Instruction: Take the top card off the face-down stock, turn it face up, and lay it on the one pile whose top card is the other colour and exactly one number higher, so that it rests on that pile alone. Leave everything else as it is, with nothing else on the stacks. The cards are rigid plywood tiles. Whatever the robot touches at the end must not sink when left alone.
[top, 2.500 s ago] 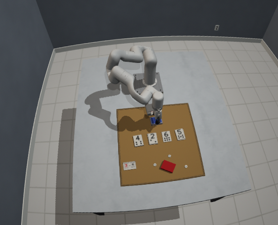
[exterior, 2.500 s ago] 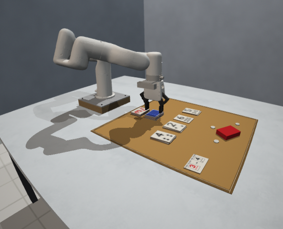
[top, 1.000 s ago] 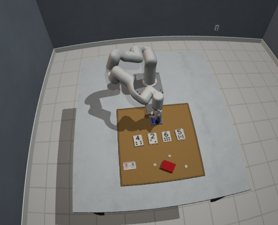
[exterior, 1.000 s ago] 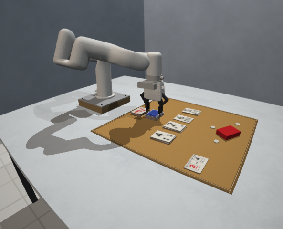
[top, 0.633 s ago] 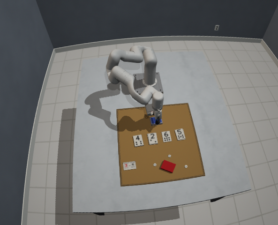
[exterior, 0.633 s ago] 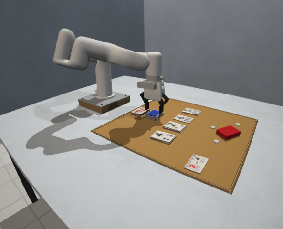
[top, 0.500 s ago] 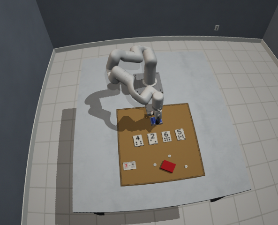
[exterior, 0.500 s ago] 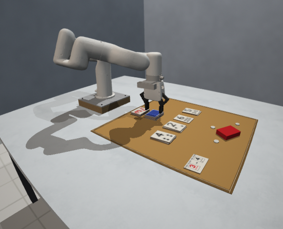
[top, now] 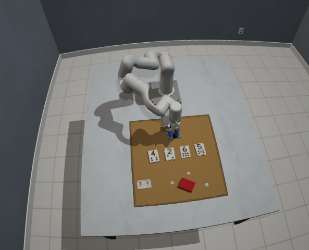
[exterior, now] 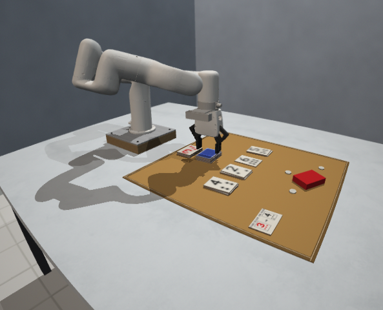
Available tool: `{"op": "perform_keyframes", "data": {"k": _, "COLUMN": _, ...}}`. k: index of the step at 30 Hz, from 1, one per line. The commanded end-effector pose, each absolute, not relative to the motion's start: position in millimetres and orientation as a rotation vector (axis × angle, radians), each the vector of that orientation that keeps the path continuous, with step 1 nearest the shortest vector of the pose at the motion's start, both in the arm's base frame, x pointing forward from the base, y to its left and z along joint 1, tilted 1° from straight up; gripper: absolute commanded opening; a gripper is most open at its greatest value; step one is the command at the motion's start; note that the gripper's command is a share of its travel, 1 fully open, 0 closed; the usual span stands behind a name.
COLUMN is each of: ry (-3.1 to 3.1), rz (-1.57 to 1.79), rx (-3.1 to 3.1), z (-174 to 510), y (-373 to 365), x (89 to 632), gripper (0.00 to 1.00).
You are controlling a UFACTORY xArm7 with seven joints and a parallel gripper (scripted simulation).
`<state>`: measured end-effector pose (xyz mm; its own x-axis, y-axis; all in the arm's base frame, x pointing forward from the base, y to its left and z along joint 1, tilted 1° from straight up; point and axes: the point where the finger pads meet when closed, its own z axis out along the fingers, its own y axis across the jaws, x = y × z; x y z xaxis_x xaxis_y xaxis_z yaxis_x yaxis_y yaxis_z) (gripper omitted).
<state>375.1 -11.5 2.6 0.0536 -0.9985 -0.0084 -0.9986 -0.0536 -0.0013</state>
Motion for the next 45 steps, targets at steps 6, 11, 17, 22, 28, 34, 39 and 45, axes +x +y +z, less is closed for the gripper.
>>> {"op": "perform_keyframes", "data": {"k": 6, "ry": 2.155, "rz": 0.004, "rx": -2.274, "z": 1.5, "y": -11.5, "x": 376.4, "gripper": 0.87}}
{"op": "perform_keyframes", "data": {"k": 11, "ry": 2.155, "rz": 0.004, "rx": -2.274, "z": -1.5, "y": -11.4, "x": 376.8, "gripper": 0.87}}
{"op": "perform_keyframes", "data": {"k": 17, "ry": 2.155, "rz": 0.004, "rx": -2.274, "z": -3.6, "y": -11.4, "x": 377.0, "gripper": 0.87}}
{"op": "perform_keyframes", "data": {"k": 22, "ry": 2.155, "rz": 0.004, "rx": -2.274, "z": -4.9, "y": -11.4, "x": 377.2, "gripper": 0.87}}
{"op": "perform_keyframes", "data": {"k": 28, "ry": 2.155, "rz": 0.004, "rx": -2.274, "z": -5.0, "y": -11.4, "x": 377.2, "gripper": 0.87}}
{"op": "perform_keyframes", "data": {"k": 34, "ry": 2.155, "rz": 0.004, "rx": -2.274, "z": -5.0, "y": -11.4, "x": 377.2, "gripper": 0.87}}
{"op": "perform_keyframes", "data": {"k": 39, "ry": 2.155, "rz": 0.004, "rx": -2.274, "z": -5.0, "y": -11.4, "x": 377.2, "gripper": 0.87}}
{"op": "perform_keyframes", "data": {"k": 45, "ry": 2.155, "rz": 0.004, "rx": -2.274, "z": -5.4, "y": -11.4, "x": 377.2, "gripper": 0.87}}
